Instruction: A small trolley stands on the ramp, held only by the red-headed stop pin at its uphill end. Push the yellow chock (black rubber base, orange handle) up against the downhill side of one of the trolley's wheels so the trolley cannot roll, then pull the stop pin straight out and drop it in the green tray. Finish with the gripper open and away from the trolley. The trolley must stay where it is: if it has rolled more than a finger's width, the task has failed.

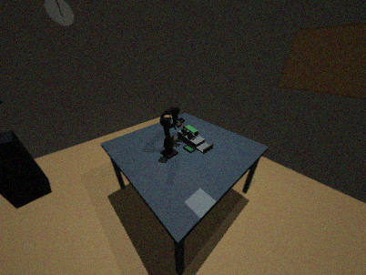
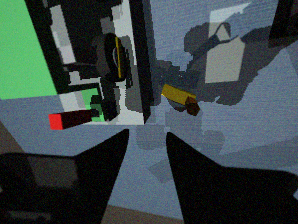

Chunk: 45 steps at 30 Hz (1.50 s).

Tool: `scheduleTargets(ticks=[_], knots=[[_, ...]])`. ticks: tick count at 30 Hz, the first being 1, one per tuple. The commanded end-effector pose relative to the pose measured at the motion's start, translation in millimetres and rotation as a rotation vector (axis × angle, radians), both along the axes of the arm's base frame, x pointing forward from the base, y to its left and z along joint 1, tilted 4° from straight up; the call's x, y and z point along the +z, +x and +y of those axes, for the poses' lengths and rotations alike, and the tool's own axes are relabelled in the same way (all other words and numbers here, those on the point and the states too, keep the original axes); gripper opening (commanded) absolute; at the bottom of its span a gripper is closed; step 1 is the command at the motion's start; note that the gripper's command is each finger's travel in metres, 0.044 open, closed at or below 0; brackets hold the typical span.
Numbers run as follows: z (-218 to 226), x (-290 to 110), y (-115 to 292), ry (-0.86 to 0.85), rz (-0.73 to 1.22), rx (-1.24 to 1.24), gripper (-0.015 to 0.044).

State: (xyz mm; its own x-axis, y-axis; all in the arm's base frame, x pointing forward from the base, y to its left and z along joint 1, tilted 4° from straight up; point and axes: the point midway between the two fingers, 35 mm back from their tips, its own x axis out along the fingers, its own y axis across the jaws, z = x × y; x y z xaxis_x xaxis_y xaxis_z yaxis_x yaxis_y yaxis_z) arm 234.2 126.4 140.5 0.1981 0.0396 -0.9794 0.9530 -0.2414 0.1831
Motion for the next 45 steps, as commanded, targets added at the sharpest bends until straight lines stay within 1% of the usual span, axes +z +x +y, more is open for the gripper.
scheduleTargets(ticks=[1, 5, 13, 26, 34, 45], knots=[[10.9, -10.0, -30.3, -0.022, 0.157, -0.142, 0.019], [14.6, -13.7, -47.3, -0.054, 0.235, -0.227, 0.019], [14.6, -14.4, -47.3, -0.054, 0.235, -0.227, 0.019], [13.1, -55.2, -48.6, -0.054, 0.235, -0.227, 0.019], [13.0, -60.8, -49.0, -0.054, 0.235, -0.227, 0.019], [12.4, -78.5, -49.4, -0.055, 0.235, -0.227, 0.019]])
